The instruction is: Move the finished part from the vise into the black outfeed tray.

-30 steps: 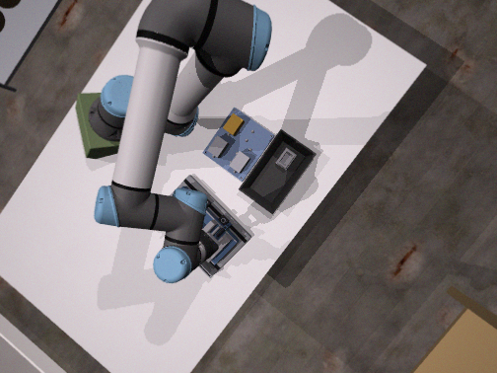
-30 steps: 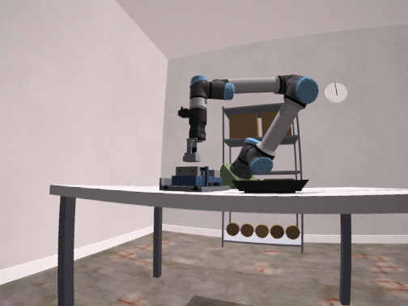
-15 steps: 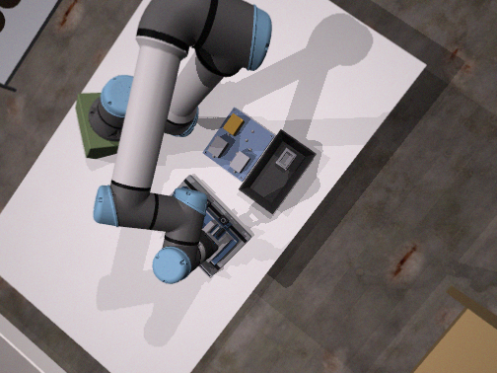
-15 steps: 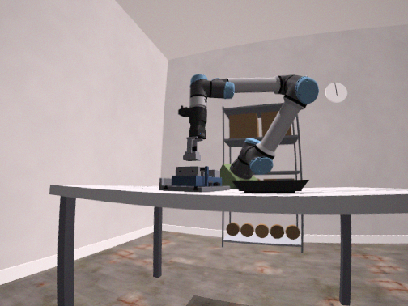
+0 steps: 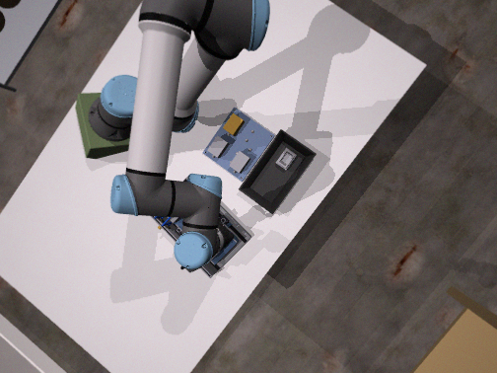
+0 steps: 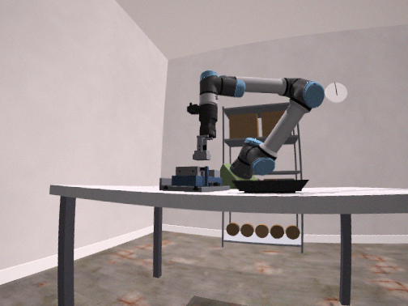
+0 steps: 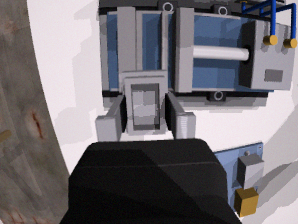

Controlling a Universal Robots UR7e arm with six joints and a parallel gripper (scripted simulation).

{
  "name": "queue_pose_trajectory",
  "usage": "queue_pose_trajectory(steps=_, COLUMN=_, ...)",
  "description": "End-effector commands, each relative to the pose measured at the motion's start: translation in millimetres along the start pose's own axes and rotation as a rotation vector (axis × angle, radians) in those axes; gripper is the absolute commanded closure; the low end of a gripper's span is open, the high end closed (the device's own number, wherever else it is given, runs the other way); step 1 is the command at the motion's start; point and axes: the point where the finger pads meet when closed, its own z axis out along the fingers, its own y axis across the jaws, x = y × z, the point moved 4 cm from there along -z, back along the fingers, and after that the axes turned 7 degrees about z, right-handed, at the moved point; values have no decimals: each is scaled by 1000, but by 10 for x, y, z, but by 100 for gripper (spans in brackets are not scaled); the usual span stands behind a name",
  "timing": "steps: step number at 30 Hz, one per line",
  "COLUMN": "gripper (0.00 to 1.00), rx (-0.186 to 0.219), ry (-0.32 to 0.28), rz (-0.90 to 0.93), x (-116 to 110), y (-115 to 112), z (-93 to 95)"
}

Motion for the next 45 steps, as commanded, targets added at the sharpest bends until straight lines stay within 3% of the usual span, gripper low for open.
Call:
queue_pose_trajectory(steps=1, gripper=100, rx=0, ry=5, rz=-19, x=-347, y=-16, z=-5)
queue_pose_trajectory(steps=14, gripper=100, rx=4, ry=-1, rz=-93, x=-1561, y=159, z=-21)
queue_pose_trajectory(steps=16, gripper=100, rx=4, ry=-1, rz=-93, x=-1561, y=159, z=-21)
queue_pose_trajectory(steps=22, gripper=100, rx=7, ry=-7, rz=-113, x=-1887, y=262, z=-36)
queue_pose_trajectory(steps=28, gripper=100, rx=7, ry=-9, rz=-120, x=-2001, y=305, z=-43)
queue_pose_trajectory(steps=45, gripper=100, rx=8, ry=-9, rz=-121, x=-2006, y=307, z=-43)
